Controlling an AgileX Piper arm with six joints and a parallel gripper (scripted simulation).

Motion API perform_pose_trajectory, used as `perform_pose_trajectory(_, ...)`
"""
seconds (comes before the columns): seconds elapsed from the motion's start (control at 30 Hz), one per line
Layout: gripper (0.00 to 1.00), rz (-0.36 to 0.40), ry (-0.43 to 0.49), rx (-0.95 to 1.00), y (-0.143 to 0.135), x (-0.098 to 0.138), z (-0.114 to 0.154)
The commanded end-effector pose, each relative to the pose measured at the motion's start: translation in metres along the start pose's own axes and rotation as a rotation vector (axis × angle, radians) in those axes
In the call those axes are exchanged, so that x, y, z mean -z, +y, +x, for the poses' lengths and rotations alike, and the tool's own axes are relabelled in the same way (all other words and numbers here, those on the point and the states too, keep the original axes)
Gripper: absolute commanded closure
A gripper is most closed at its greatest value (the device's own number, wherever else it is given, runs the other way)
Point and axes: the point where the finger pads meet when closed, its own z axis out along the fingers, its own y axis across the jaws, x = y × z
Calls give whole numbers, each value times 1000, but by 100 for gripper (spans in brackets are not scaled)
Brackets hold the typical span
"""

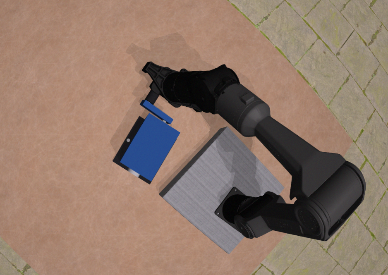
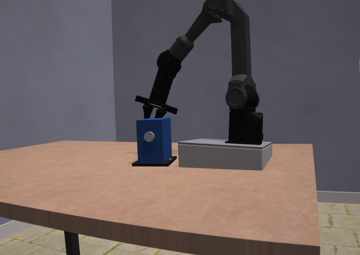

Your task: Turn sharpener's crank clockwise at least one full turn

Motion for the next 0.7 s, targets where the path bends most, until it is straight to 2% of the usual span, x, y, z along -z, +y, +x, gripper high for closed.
perform_pose_trajectory(0.0,80,2,1,1,-1,-4,0)
perform_pose_trajectory(0.67,80,2,1,0,-7,-23,0)
